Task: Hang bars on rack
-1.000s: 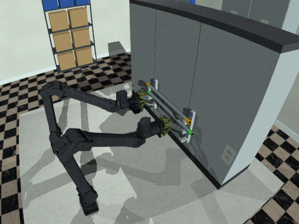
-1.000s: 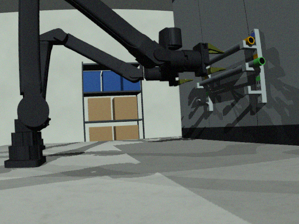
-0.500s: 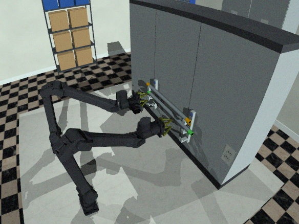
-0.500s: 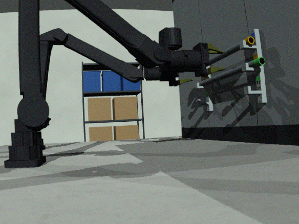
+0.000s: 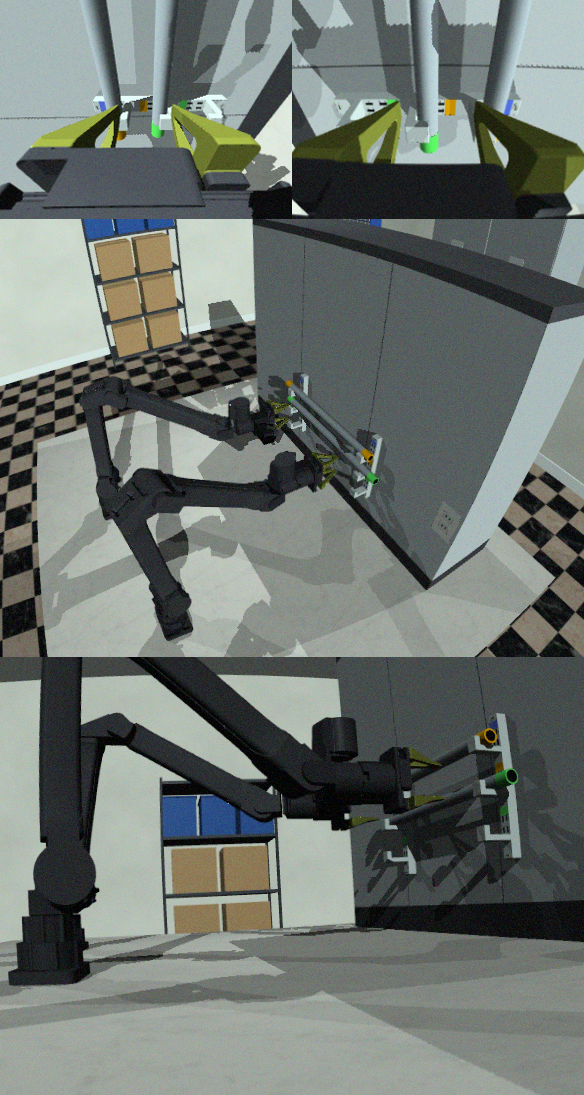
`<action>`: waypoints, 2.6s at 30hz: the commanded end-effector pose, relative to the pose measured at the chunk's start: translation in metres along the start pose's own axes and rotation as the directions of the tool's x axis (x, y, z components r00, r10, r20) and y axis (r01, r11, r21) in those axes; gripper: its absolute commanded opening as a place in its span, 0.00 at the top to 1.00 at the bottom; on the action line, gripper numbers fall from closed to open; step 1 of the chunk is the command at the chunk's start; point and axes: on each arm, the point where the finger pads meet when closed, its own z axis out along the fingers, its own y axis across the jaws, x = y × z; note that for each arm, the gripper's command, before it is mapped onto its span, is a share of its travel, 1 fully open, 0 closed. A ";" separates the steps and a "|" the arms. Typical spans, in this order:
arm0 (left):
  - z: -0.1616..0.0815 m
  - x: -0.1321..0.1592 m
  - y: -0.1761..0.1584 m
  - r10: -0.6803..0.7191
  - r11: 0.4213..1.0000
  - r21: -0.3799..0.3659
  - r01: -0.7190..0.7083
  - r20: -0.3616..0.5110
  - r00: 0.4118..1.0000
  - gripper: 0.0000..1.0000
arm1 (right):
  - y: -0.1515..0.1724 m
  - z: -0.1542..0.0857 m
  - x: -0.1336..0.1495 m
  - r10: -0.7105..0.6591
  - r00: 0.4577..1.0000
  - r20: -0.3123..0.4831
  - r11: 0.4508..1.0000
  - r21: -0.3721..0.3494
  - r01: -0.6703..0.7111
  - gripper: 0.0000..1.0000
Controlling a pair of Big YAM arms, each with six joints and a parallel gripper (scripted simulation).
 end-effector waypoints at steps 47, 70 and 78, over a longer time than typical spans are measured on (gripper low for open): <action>0.002 -0.010 -0.019 -0.022 0.999 -0.041 0.022 0.007 1.000 0.41 | 0.004 0.003 0.009 0.012 1.000 -0.004 0.999 0.032 -0.012 0.42; 0.025 -0.010 -0.016 -0.025 0.999 -0.046 0.025 0.007 1.000 0.41 | 0.001 0.026 0.009 0.014 1.000 -0.004 0.999 0.037 -0.014 0.42; 0.036 -0.009 -0.008 -0.029 0.998 -0.058 0.029 0.007 1.000 0.41 | -0.007 0.037 0.008 0.018 1.000 -0.004 0.999 0.051 -0.018 0.42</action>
